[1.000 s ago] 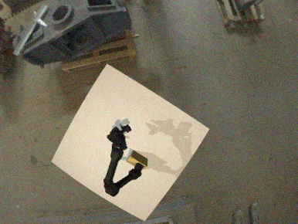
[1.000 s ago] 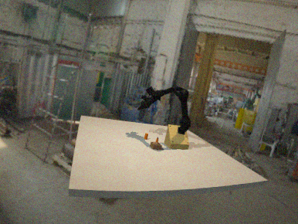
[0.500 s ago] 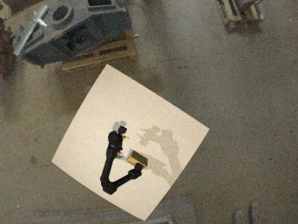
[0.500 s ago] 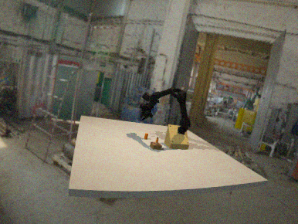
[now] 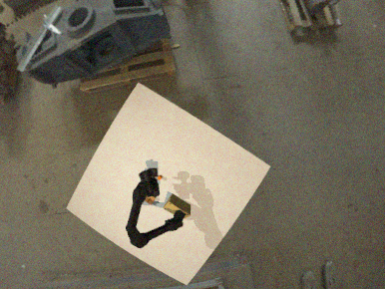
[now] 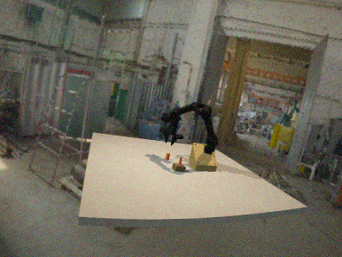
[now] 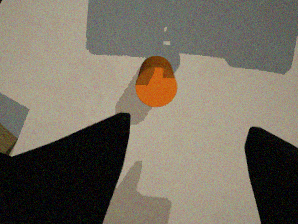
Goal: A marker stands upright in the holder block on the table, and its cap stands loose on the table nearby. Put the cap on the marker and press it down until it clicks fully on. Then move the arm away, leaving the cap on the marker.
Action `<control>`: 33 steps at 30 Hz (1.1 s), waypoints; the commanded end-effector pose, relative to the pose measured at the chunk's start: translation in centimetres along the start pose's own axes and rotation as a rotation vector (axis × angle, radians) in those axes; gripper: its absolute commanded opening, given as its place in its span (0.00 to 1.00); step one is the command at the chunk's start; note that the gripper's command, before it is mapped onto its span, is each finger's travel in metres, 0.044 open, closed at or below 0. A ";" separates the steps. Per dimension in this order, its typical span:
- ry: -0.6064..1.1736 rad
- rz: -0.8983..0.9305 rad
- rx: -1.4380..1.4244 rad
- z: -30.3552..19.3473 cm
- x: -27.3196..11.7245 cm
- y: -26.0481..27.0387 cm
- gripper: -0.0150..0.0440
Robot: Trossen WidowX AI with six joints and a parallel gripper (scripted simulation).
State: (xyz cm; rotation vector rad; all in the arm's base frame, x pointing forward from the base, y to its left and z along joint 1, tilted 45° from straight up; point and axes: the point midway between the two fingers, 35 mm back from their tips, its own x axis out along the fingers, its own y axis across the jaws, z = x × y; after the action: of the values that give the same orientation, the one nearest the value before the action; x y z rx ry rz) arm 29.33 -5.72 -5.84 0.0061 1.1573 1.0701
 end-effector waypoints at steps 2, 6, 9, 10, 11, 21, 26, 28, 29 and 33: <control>0.030 0.052 -0.102 -0.6 0.4 1.1 0.66; 0.030 0.052 -0.102 -0.6 0.4 1.1 0.66; 0.030 0.051 -0.102 -0.5 1.5 1.1 0.66; 0.029 0.052 -0.102 -0.4 2.8 1.2 0.66; 0.029 0.053 -0.102 -0.3 3.6 1.3 0.66; 0.028 0.053 -0.102 -0.4 5.4 1.5 0.66; 0.028 0.053 -0.102 -0.4 5.5 1.5 0.66; 0.028 0.053 -0.102 -0.4 5.8 1.5 0.66; 0.028 0.053 -0.102 -0.4 6.0 1.5 0.66; 0.028 0.053 -0.102 -0.4 6.6 1.5 0.66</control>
State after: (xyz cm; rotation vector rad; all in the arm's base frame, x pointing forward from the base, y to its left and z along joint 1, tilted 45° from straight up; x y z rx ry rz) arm 28.18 -1.18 -9.60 -0.0671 1.1278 1.1766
